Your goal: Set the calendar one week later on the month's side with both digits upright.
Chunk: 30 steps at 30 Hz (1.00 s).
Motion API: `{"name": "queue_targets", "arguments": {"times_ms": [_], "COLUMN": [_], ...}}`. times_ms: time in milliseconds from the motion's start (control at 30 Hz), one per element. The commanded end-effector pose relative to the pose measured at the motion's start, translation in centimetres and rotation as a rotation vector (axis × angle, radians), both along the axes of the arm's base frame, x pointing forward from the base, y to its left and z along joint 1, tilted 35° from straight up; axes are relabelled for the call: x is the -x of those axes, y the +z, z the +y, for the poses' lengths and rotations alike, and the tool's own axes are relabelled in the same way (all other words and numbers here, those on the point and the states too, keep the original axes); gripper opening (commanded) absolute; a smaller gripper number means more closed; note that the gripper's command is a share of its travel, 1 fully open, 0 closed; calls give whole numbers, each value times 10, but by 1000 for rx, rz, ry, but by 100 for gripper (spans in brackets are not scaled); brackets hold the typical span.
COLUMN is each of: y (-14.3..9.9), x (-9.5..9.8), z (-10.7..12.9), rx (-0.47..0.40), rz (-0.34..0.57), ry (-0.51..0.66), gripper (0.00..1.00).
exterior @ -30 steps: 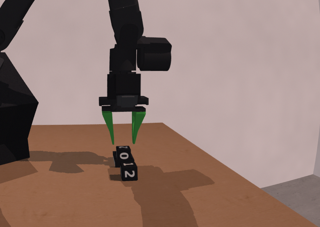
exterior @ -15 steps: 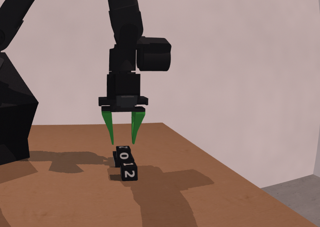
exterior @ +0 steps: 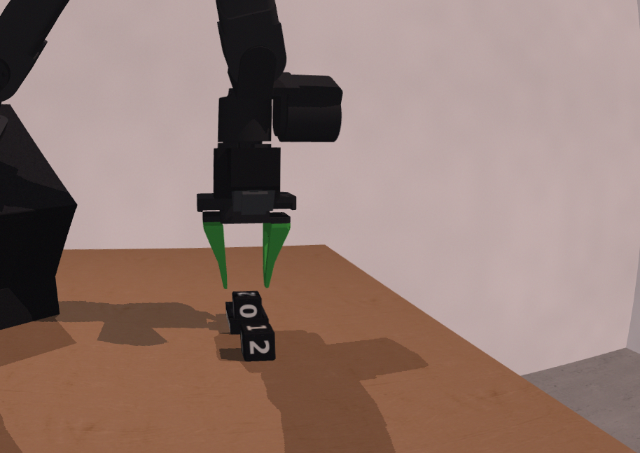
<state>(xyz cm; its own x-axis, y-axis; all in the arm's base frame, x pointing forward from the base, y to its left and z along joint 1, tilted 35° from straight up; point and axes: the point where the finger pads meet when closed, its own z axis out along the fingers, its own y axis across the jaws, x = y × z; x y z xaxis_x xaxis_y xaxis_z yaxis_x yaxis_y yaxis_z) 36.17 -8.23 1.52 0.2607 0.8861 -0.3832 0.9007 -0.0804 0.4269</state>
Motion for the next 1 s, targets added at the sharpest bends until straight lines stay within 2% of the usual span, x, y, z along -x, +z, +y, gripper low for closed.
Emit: {"name": "queue_targets", "arguments": {"times_ms": [0, 833, 967], "y": [1, 1, -6], "x": [1, 1, 2], "z": [1, 1, -1], "rx": [7, 7, 6], "rz": [1, 1, 11], "ry": [8, 8, 5], "gripper": [45, 45, 45]}}
